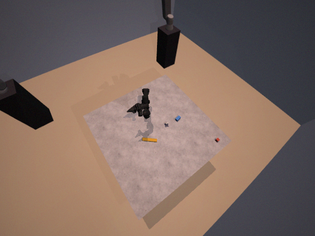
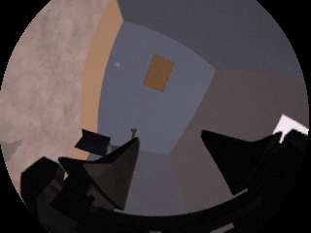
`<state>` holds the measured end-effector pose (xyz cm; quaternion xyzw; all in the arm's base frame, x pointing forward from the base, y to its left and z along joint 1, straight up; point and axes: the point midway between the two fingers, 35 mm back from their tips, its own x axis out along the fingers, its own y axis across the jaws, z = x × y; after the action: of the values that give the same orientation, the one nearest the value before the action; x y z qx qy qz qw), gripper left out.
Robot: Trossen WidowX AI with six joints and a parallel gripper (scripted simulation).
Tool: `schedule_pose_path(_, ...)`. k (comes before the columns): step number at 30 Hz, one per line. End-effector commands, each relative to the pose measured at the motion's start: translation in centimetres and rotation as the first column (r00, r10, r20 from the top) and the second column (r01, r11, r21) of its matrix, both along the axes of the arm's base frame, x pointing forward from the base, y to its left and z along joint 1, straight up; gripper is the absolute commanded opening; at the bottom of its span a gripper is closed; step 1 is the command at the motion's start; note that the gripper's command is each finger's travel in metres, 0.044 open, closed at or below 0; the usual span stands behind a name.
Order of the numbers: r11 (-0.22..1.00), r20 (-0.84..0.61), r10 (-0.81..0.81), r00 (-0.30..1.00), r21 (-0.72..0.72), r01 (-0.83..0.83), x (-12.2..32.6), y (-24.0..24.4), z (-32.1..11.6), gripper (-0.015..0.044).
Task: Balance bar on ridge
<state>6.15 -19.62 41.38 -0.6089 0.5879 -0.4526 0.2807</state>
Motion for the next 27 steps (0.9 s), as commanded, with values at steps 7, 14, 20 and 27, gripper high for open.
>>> schedule_pose_path(7, 0.994, -0.047, 0.097, 0.994, 0.050, -0.095, 3.3, -1.1, -0.6, 0.0315)
schedule_pose_path(14, 0.968, -0.089, 0.222, 0.971, 0.138, -0.208, 7.4, -2.3, -2.0, 0.0315)
schedule_pose_path(20, 0.927, -0.107, 0.323, 0.940, 0.233, -0.293, 10.7, -3.0, -3.8, 0.0315)
schedule_pose_path(27, 0.857, -0.103, 0.430, 0.897, 0.359, -0.370, 14.3, -3.4, -6.3, 0.0315)
